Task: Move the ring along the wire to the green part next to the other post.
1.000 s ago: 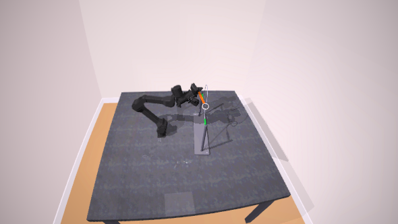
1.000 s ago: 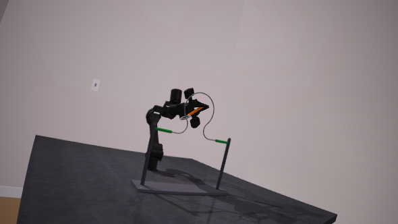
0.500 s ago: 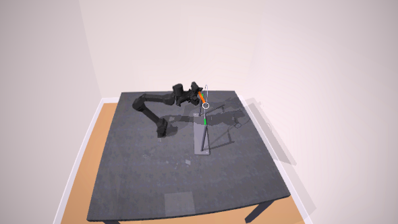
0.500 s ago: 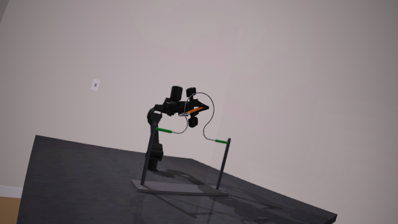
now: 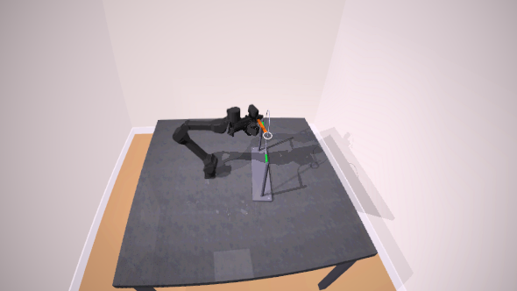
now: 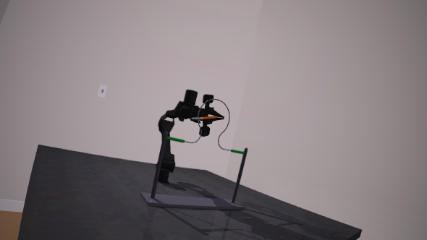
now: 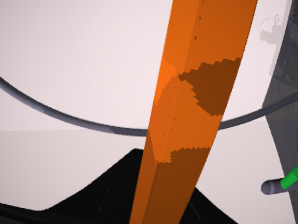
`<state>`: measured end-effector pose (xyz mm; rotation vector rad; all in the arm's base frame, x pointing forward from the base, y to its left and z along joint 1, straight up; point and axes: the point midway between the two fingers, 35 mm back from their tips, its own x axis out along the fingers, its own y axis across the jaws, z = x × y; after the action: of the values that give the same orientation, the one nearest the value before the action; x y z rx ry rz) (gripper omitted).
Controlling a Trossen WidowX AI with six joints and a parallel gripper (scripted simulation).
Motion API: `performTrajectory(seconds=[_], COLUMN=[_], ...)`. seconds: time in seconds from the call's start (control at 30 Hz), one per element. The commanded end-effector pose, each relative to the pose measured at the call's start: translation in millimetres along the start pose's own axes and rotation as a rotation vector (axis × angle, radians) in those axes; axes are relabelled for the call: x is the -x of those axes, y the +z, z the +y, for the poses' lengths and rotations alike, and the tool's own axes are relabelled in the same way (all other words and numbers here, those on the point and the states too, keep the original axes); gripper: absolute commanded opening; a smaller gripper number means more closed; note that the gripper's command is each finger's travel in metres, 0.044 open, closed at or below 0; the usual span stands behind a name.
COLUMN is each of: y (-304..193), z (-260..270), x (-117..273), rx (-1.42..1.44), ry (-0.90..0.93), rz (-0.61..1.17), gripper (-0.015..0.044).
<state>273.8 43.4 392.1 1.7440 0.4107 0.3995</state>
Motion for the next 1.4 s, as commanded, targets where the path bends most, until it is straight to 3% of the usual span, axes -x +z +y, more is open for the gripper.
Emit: performTrajectory(seconds=[0.0,1.37], y=[-0.5,5.4], z=[-1.3,-23.5], x=[-0.8,0.7], rx=[0.044,0.479], ry=[-0.031,-0.346], rz=[0.001,-0.054], gripper=[-0.0150,-0.0150])
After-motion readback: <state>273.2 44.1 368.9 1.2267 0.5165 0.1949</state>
